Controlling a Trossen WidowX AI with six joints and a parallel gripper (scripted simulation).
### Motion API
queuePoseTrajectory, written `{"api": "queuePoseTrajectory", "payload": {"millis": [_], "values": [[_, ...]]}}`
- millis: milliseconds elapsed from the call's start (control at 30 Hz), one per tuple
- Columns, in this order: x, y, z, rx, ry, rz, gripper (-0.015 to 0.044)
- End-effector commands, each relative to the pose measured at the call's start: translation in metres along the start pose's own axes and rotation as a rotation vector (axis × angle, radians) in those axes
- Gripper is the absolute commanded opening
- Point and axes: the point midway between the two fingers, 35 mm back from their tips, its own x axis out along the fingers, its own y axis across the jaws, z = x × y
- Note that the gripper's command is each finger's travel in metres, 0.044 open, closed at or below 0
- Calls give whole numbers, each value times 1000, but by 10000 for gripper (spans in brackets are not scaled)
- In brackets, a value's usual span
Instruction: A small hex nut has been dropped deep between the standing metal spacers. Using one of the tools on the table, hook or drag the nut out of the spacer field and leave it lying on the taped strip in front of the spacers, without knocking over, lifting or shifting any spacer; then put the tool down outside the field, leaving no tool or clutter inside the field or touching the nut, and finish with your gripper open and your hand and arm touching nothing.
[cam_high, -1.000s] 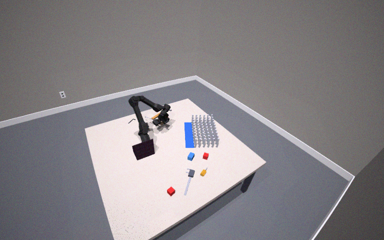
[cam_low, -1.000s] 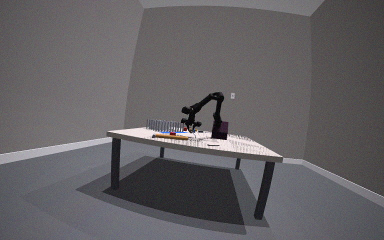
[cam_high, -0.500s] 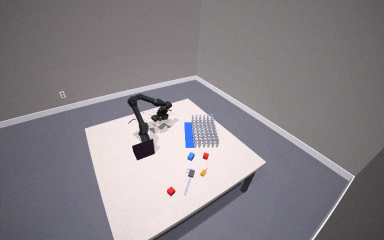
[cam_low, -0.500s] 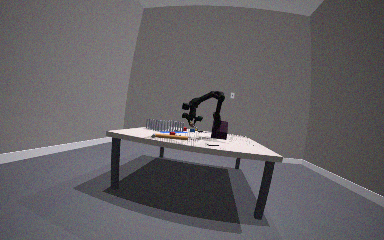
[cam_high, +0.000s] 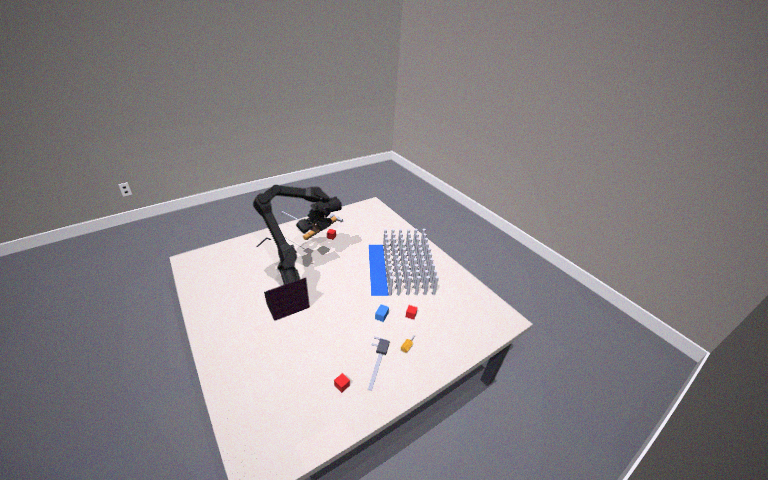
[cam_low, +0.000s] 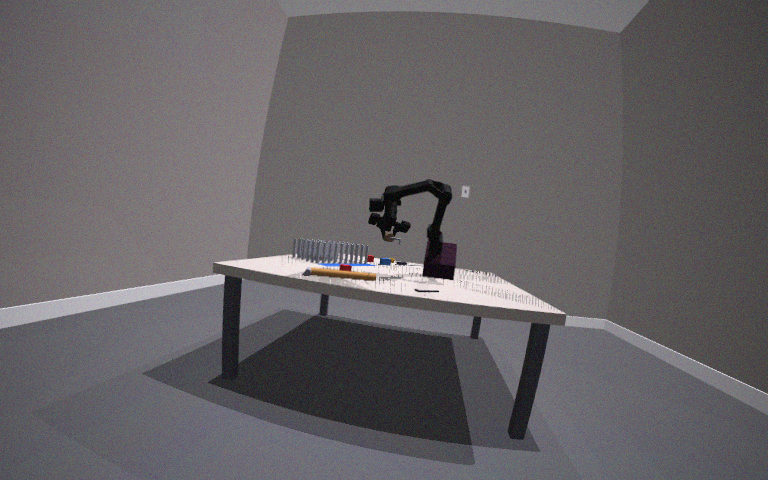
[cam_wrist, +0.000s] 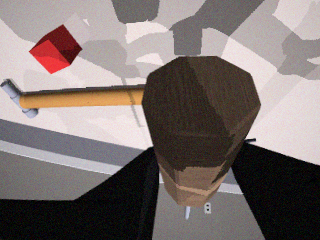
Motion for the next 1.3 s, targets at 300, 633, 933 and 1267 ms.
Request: {"api": "queuePoseTrajectory", "payload": {"millis": [300,633,933,1267], "values": [[-6,-2,-1,-236,-46,-3,0],[-9,-5,13,-567,-130,-50,0],[-12,-8,26,-865,-198,-112,0],[-17,-9,40,-1193,-264,-205,0]]}}
